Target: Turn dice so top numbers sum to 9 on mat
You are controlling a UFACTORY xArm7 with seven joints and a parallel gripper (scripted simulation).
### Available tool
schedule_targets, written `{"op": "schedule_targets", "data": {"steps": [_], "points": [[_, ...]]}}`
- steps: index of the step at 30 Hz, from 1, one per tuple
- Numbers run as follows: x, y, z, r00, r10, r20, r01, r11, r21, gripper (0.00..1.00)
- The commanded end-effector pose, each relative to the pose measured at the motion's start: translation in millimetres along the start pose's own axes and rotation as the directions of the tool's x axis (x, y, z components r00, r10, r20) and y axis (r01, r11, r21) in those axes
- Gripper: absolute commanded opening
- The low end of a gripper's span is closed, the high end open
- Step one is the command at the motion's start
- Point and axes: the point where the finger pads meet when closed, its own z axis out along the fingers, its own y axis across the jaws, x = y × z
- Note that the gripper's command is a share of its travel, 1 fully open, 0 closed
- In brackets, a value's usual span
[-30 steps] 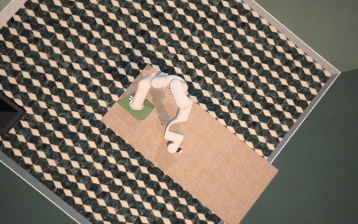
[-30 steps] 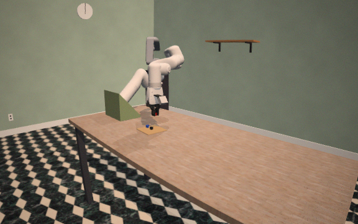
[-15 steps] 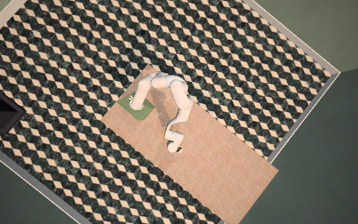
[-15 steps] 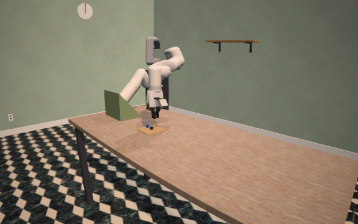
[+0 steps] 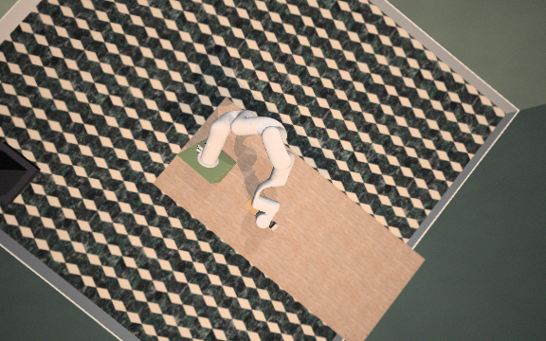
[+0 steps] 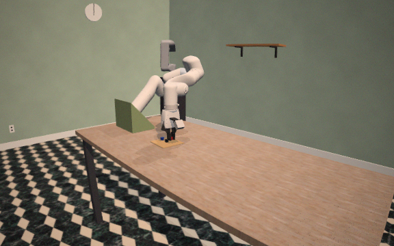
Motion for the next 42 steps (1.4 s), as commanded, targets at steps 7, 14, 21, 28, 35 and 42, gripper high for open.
{"op": "schedule_targets", "data": {"steps": [7, 14, 21, 28, 35, 42], "points": [[2.8, 1.5, 18.8, 1.0, 0.0, -0.006, 0.0, 1.0, -0.003, 0.11], [2.8, 1.5, 19.3, 1.0, 0.0, -0.006, 0.0, 1.0, -0.003, 0.11], [2.8, 1.5, 19.3, 1.0, 0.0, -0.006, 0.0, 1.0, -0.003, 0.11], [2.8, 1.5, 19.3, 1.0, 0.0, -0.006, 0.0, 1.0, -0.003, 0.11], [2.8, 1.5, 19.3, 1.0, 0.0, -0.006, 0.0, 1.0, -0.003, 0.11], [2.8, 1.5, 19.3, 1.0, 0.0, -0.006, 0.0, 1.0, -0.003, 0.11]]}}
